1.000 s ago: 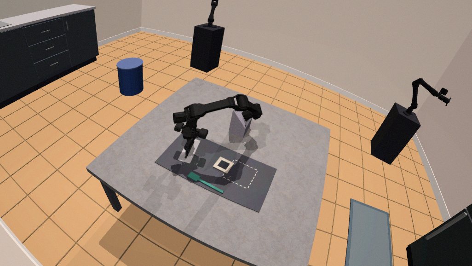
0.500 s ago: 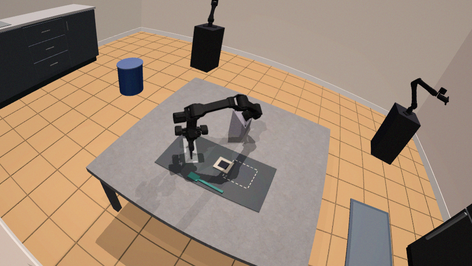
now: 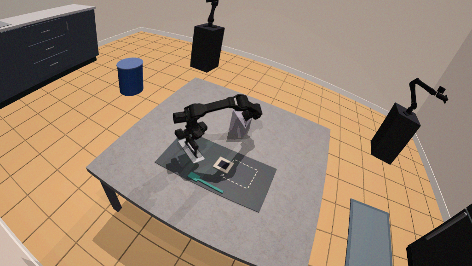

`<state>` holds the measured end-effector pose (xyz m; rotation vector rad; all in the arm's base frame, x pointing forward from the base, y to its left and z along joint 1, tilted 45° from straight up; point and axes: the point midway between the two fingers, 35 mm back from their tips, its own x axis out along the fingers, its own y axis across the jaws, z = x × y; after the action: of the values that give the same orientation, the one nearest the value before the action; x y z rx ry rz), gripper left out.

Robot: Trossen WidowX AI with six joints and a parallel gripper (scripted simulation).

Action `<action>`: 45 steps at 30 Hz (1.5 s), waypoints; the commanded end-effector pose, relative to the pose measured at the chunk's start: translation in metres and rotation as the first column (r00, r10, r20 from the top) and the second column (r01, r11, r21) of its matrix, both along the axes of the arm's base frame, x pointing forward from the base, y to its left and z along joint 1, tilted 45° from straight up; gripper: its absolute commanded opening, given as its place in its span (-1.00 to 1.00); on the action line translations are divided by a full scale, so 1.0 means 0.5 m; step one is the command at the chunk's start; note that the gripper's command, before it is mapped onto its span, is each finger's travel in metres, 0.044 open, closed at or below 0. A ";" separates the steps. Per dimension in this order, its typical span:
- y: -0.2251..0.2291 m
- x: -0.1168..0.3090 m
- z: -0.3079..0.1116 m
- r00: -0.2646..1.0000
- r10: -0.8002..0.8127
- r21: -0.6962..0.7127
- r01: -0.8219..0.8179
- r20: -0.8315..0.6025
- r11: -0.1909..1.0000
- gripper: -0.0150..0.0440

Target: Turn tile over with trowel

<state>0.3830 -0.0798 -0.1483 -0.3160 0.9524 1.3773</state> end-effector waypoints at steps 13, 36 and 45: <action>0.004 -0.002 -0.002 0.998 0.045 0.005 -0.045 0.035 0.999 0.42; -0.058 0.001 0.066 0.997 0.061 0.006 -0.061 0.049 0.998 0.42; -0.075 0.004 0.080 0.998 0.044 0.005 -0.044 0.052 0.999 0.53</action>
<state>0.3836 -0.1105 -0.1133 -0.3605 0.9053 1.4106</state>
